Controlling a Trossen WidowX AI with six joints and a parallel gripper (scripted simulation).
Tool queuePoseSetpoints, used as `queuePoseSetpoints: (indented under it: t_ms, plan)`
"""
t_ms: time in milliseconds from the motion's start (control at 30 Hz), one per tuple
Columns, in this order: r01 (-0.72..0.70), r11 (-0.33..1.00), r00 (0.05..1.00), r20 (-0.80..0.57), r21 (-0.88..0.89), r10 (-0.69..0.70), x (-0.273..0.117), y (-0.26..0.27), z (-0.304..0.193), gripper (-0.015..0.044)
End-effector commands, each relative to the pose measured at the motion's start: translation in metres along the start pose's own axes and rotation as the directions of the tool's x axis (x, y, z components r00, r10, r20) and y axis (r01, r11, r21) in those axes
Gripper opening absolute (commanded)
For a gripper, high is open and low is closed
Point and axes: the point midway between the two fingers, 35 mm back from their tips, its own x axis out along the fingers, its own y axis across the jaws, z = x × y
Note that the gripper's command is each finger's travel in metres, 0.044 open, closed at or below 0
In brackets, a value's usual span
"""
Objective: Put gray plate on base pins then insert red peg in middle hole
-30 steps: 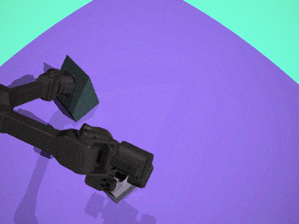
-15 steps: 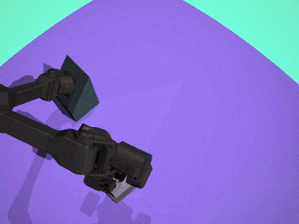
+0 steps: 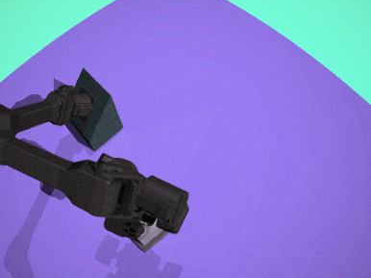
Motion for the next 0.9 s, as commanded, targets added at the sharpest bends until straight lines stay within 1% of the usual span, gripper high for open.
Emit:
queuePoseSetpoints:
  t_ms: [0,867]
  plan:
    - [0.000,1.000,1.000,0.000,0.000,0.000,0.0000,0.0000,0.0000,0.0000]
    - [0.000,1.000,1.000,0.000,0.000,0.000,0.0000,-0.0026,-0.0017,0.0000]
